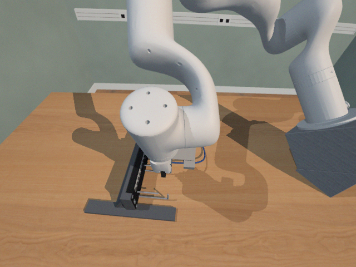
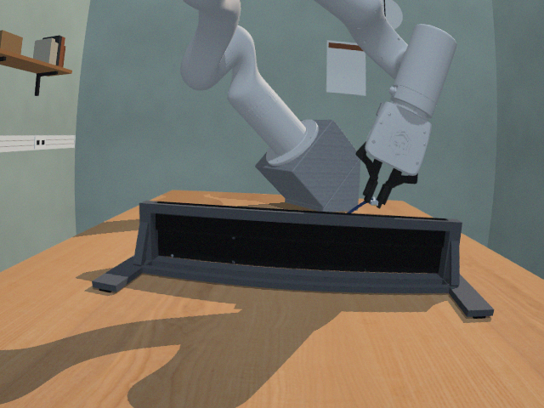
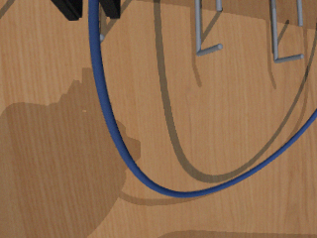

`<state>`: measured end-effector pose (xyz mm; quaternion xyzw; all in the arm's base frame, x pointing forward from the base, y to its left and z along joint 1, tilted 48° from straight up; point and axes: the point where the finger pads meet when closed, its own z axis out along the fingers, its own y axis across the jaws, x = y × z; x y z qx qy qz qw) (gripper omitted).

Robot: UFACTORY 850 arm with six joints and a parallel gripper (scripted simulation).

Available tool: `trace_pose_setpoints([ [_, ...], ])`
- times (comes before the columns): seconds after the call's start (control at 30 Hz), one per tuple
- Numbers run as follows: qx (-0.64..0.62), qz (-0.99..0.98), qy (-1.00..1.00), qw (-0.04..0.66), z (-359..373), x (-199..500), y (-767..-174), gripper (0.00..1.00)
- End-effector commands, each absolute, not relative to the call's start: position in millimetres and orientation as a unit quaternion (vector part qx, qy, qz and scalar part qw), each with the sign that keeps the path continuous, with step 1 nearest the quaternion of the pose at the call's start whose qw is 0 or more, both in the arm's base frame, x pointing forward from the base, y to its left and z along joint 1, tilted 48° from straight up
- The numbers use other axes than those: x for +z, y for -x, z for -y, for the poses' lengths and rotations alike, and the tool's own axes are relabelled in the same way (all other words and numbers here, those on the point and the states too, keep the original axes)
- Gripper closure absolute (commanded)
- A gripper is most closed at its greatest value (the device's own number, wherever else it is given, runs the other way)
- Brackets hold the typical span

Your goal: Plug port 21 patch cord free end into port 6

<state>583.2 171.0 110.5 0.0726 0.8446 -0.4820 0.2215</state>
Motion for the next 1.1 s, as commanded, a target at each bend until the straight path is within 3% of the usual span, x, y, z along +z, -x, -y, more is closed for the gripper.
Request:
trace_pose_setpoints([
  [0.0, -0.482, -0.845, -0.073, 0.222, -171.5, 111.0, -584.2, 1.0],
  [1.07, -0.482, -0.845, -0.073, 0.222, -158.1, 105.3, -620.1, 1.0],
])
